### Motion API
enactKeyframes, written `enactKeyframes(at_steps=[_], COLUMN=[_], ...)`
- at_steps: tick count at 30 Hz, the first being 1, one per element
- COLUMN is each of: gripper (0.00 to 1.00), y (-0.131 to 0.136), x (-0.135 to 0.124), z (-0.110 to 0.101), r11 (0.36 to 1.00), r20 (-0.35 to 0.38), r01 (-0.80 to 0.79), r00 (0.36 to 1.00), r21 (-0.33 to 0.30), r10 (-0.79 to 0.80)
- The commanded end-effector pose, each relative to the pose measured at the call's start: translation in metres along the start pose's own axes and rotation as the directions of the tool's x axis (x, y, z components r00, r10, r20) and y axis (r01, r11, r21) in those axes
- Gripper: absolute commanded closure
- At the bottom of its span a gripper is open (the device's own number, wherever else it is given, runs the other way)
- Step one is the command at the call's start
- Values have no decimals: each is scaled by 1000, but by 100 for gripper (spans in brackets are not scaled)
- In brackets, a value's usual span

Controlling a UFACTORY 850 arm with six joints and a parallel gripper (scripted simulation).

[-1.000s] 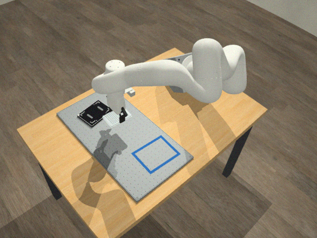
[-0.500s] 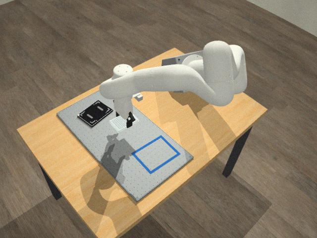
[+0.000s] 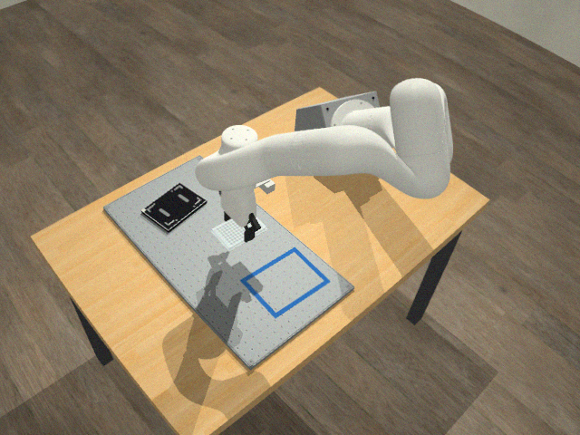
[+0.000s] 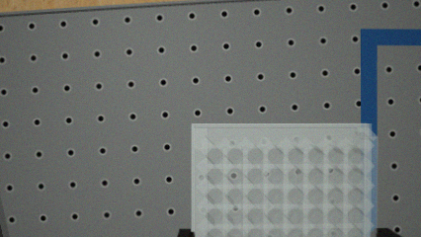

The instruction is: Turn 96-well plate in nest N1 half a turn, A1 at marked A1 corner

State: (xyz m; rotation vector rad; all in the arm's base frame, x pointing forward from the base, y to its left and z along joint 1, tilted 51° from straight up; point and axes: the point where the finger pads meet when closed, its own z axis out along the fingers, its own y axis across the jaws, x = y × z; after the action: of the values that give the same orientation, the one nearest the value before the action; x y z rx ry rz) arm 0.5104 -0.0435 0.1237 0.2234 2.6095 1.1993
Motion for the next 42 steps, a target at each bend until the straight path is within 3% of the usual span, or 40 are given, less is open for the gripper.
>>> enactKeyframes(at_steps=[1,42], gripper=[100,100], y=[10,127], x=[2,30], z=[0,3], r11=[1000,1000], r20=[2,1], r01=[0,0], r00=[1000,1000], r21=[1,1], r10=[0,0])
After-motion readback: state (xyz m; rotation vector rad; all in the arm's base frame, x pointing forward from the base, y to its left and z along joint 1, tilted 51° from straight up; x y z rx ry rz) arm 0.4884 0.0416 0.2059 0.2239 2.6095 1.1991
